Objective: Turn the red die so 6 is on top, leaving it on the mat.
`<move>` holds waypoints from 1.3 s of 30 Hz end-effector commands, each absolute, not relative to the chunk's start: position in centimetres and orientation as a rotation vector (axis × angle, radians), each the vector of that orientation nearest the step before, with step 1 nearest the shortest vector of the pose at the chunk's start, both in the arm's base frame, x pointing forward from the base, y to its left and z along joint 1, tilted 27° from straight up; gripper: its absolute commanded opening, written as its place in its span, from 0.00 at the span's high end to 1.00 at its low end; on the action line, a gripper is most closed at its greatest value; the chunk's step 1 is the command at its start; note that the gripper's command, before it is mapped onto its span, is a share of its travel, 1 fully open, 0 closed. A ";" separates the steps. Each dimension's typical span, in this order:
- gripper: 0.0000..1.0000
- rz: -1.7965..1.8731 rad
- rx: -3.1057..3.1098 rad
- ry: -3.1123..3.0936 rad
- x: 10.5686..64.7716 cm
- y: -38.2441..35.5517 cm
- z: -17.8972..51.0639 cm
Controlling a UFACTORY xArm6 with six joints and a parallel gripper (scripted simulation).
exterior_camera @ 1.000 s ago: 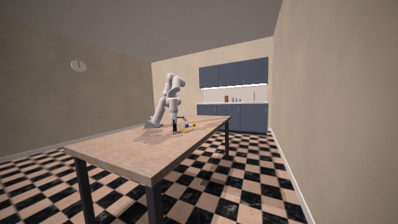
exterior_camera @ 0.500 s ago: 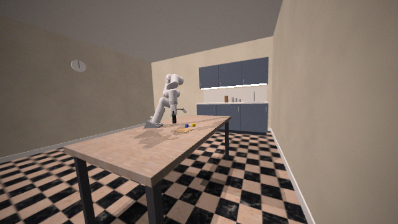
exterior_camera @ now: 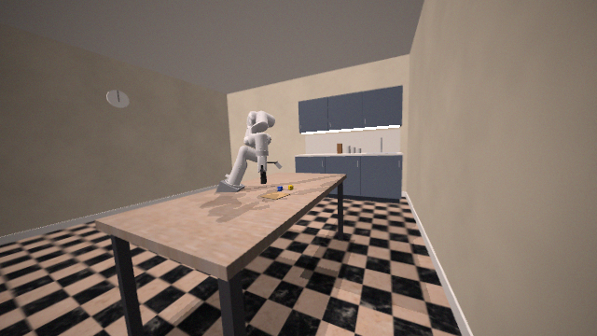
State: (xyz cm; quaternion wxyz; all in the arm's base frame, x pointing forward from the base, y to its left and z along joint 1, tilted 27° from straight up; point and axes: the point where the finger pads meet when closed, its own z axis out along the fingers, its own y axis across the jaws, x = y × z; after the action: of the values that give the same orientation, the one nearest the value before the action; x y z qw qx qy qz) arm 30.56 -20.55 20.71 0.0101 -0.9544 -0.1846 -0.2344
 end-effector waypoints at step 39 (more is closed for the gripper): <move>0.73 -1.477 -2.626 -0.353 34.6 -12.3 22.8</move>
State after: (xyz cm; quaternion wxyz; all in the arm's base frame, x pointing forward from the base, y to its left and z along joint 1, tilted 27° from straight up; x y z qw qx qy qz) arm 34.52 -12.39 22.77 0.0377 -0.8990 -0.1081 -0.4226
